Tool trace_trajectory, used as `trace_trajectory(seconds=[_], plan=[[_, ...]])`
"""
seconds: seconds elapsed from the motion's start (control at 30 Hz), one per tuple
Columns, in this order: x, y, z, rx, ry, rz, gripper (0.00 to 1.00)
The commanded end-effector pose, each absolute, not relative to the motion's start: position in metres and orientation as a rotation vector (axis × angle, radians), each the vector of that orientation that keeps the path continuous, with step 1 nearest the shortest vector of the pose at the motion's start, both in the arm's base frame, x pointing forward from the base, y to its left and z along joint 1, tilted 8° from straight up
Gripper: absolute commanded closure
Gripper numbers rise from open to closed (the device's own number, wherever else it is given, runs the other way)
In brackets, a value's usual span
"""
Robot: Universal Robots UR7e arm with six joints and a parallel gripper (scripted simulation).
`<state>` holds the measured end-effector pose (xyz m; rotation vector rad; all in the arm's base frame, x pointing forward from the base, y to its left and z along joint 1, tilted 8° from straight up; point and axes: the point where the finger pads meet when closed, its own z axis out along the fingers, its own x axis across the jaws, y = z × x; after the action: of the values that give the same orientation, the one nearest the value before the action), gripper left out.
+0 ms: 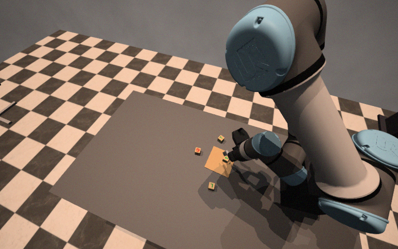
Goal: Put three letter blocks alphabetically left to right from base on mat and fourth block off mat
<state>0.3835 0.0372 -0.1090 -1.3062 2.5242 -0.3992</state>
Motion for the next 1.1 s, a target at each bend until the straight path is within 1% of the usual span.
trace_trajectory(seconds=[0.0, 0.57, 0.7, 0.9, 0.97, 1.07], plan=[[0.383, 0.037, -0.109, -1.306, 2.524, -0.398, 0.0], [0.384, 0.037, -0.109, -1.306, 2.524, -0.399, 0.0], [0.402, 0.021, -0.11, -1.303, 2.522, -0.401, 0.0], [0.453, -0.045, -0.108, -1.304, 2.521, -0.402, 0.0], [0.462, -0.06, -0.106, -1.303, 2.521, -0.404, 0.0], [0.465, -0.066, -0.105, -1.303, 2.52, -0.404, 0.0]])
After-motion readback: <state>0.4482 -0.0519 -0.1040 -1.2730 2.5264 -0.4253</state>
